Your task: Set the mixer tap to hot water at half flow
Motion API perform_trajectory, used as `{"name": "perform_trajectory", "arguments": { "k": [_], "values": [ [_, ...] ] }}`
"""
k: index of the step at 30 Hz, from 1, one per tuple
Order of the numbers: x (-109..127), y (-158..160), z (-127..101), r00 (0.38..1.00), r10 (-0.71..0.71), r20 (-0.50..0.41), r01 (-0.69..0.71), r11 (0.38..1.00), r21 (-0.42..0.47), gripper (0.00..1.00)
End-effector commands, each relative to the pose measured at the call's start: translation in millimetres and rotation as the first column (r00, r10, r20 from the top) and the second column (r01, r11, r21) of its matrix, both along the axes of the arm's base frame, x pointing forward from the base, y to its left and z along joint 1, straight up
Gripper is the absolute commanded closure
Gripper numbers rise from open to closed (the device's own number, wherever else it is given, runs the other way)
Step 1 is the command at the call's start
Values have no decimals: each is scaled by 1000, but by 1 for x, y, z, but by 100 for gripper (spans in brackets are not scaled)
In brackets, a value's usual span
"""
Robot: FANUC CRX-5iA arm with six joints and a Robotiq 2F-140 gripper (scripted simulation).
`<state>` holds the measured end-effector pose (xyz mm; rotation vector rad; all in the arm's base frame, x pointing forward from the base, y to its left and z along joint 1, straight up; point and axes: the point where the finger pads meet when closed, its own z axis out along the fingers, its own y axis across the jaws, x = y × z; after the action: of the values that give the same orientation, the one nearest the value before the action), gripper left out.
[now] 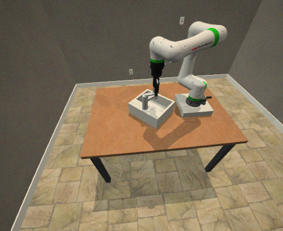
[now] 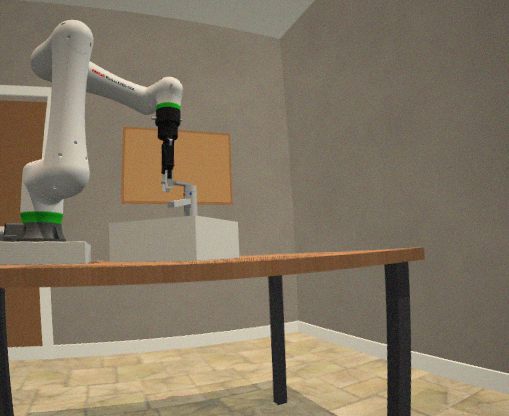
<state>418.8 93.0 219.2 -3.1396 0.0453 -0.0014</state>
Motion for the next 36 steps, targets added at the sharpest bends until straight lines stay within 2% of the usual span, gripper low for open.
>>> {"name": "perform_trajectory", "arguments": {
  "k": [1,36],
  "values": [
    [0,0,0,1000,0,0,0,1000,0,60],
    [0,0,0,1000,0,0,0,1000,0,60]
  ]
}}
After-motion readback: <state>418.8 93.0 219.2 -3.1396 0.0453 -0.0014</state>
